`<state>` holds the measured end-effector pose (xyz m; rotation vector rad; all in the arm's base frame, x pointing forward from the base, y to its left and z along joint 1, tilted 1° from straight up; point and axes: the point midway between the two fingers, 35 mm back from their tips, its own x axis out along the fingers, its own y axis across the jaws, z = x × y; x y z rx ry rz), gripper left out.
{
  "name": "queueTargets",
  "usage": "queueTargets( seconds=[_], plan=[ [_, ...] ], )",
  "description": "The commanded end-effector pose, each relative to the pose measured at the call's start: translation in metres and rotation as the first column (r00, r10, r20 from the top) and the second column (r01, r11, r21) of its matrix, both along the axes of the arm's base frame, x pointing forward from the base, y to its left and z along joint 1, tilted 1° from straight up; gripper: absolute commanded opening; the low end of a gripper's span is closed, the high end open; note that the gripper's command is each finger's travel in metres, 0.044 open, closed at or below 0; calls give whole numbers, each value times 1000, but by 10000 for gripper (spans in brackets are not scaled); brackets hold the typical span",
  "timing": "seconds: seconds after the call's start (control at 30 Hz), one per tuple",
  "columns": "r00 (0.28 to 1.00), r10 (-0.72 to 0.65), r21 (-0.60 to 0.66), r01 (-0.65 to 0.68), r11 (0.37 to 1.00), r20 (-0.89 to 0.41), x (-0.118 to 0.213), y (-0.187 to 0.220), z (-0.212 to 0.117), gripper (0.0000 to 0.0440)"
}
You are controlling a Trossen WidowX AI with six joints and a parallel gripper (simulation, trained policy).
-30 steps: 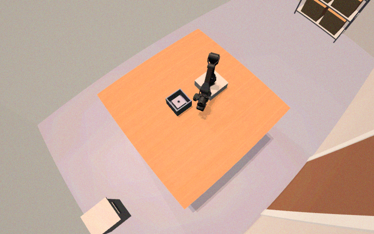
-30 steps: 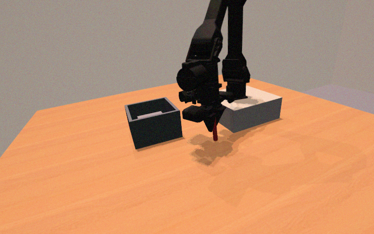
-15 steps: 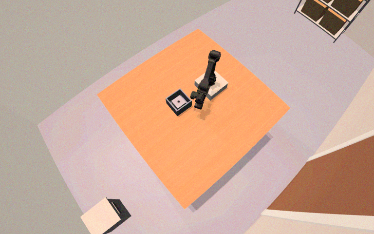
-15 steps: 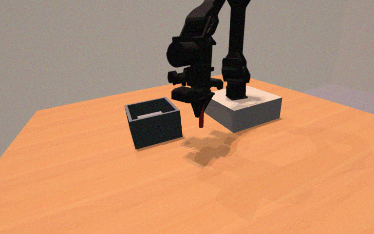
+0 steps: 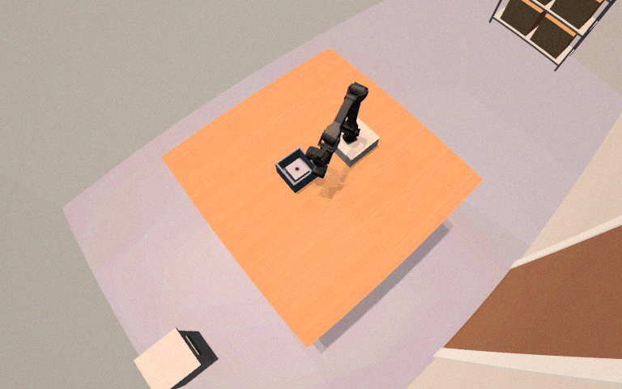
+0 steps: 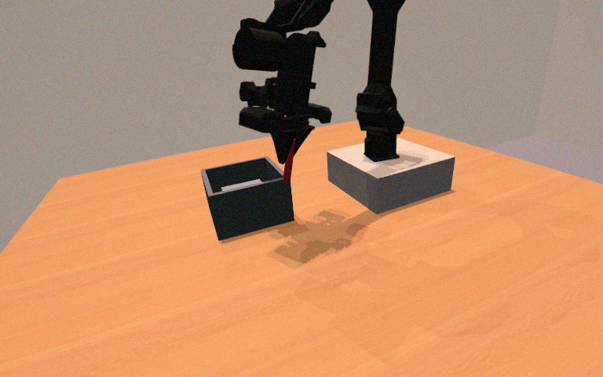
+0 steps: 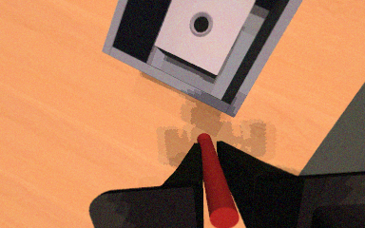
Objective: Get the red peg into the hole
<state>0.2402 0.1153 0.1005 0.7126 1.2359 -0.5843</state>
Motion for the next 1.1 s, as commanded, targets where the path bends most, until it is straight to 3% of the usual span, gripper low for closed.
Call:
queueTargets(
  seconds=[0.0, 0.5, 1.07],
  plan=[
    [1000, -20, -9, 20, 1000, 16, 12, -10, 7, 0],
    [990, -133, -16, 134, 991, 40, 53, -58, 12, 0],
    [977, -211, 7, 212, 977, -8, 81, -94, -12, 15]
  ],
)
